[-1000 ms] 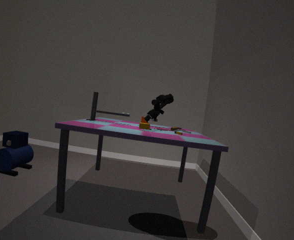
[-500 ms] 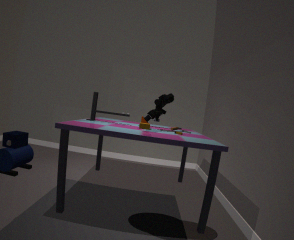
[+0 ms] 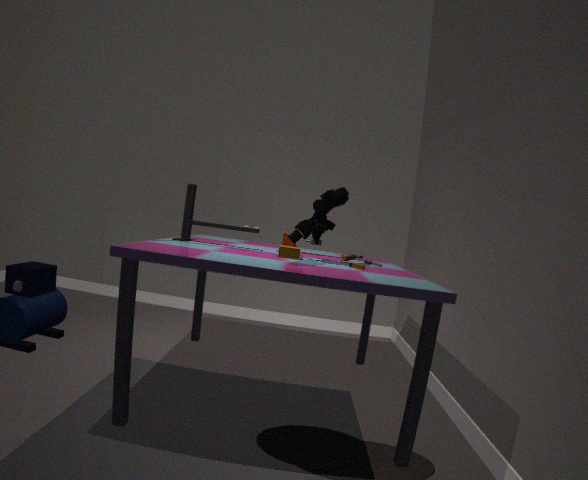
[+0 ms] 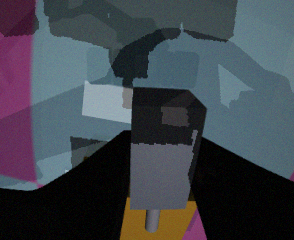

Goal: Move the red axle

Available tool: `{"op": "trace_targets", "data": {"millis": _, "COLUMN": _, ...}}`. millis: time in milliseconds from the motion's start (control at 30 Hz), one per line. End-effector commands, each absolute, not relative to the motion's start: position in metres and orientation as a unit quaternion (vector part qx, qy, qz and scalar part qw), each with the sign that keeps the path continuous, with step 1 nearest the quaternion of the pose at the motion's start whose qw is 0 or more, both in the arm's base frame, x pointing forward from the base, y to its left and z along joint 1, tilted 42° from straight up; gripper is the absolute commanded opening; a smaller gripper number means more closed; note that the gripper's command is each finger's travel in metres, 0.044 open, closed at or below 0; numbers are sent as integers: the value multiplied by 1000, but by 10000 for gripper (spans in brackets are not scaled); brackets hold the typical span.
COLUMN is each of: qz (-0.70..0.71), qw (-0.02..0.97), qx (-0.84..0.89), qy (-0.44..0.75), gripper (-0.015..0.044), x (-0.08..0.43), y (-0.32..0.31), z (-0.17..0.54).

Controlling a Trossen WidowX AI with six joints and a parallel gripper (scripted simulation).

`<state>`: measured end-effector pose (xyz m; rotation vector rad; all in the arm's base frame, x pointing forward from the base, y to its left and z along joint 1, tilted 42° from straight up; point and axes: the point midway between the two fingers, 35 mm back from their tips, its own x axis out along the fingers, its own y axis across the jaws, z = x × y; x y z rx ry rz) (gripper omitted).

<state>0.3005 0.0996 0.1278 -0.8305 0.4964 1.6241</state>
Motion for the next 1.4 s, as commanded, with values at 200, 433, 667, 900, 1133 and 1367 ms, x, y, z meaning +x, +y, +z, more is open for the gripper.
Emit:
{"op": "trace_targets", "data": {"millis": 200, "qz": 696, "qw": 587, "qx": -352, "qy": 215, "gripper": 0, "x": 301, "y": 110, "z": 115}}
{"op": "trace_targets", "data": {"millis": 433, "qz": 696, "qw": 587, "qx": -352, "qy": 215, "gripper": 0, "x": 301, "y": 118, "z": 107}}
{"op": "trace_targets", "data": {"millis": 667, "qz": 696, "qw": 587, "qx": -352, "qy": 215, "gripper": 0, "x": 300, "y": 126, "z": 99}}
{"op": "trace_targets", "data": {"millis": 900, "qz": 696, "qw": 587, "qx": -352, "qy": 214, "gripper": 0, "x": 299, "y": 133, "z": 90}}
{"op": "trace_targets", "data": {"millis": 1133, "qz": 697, "qw": 588, "qx": -351, "qy": 214, "gripper": 0, "x": 297, "y": 141, "z": 82}}
{"op": "trace_targets", "data": {"millis": 1367, "qz": 697, "qw": 588, "qx": -351, "qy": 213, "gripper": 0, "x": 296, "y": 143, "z": 78}}
